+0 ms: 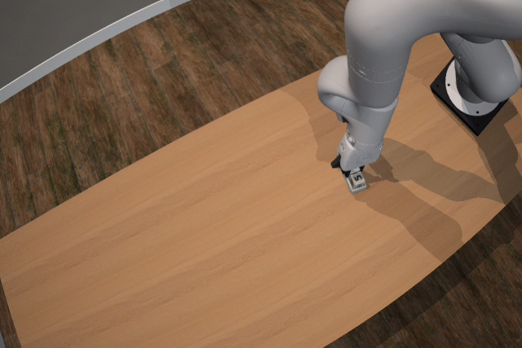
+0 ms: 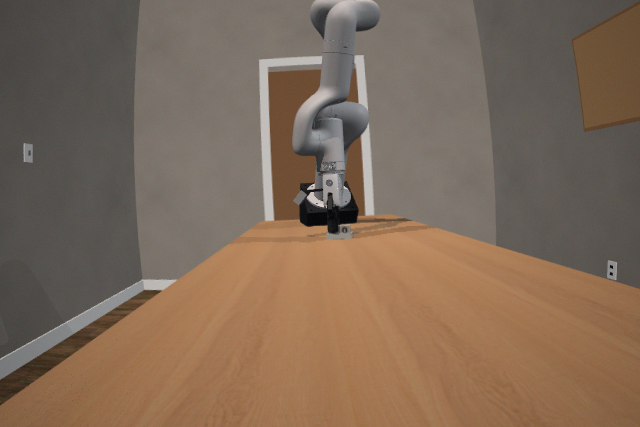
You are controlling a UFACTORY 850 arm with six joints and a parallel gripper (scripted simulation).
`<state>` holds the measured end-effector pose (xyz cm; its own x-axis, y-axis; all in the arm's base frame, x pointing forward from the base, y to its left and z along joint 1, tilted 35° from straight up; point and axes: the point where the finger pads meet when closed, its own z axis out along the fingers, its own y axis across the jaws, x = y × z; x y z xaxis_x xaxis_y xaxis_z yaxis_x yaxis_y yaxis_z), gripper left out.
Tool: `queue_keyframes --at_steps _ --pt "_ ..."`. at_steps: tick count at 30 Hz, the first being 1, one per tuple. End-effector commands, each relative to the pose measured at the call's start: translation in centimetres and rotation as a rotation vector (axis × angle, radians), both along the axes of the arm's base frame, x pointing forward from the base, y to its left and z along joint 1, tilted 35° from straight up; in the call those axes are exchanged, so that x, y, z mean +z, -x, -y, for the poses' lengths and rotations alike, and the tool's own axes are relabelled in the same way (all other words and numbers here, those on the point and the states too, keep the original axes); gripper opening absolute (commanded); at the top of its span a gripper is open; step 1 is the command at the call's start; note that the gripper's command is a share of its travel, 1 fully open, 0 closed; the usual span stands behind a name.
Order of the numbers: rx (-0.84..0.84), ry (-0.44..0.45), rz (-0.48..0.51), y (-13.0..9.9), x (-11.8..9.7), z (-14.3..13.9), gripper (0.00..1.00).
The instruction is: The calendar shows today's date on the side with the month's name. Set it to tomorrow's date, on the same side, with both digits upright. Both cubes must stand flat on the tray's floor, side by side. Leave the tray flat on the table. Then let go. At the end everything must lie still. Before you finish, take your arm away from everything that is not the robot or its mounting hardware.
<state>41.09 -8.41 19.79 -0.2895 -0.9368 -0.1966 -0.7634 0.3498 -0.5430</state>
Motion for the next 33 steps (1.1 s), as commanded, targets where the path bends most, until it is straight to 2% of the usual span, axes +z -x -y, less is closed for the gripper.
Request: queue_keyframes --at_steps 1,2,6,7,9,10,25,33 --pt "0.0 0.0 0.001 0.0 0.0 0.0 0.35" --pt "0.0 0.0 0.001 0.0 0.0 0.0 0.39" --pt "0.0 0.0 0.001 0.0 0.0 0.0 0.39" --pt "0.0 0.0 0.001 0.0 0.0 0.0 0.43" --pt "0.0 0.0 0.001 0.0 0.0 0.0 0.43" --pt "0.0 0.0 0.001 0.0 0.0 0.0 0.47" --pt "0.0 0.0 0.001 0.1 0.2 0.0 0.47" --pt "0.0 0.0 0.001 1.0 1.4 0.0 0.47"
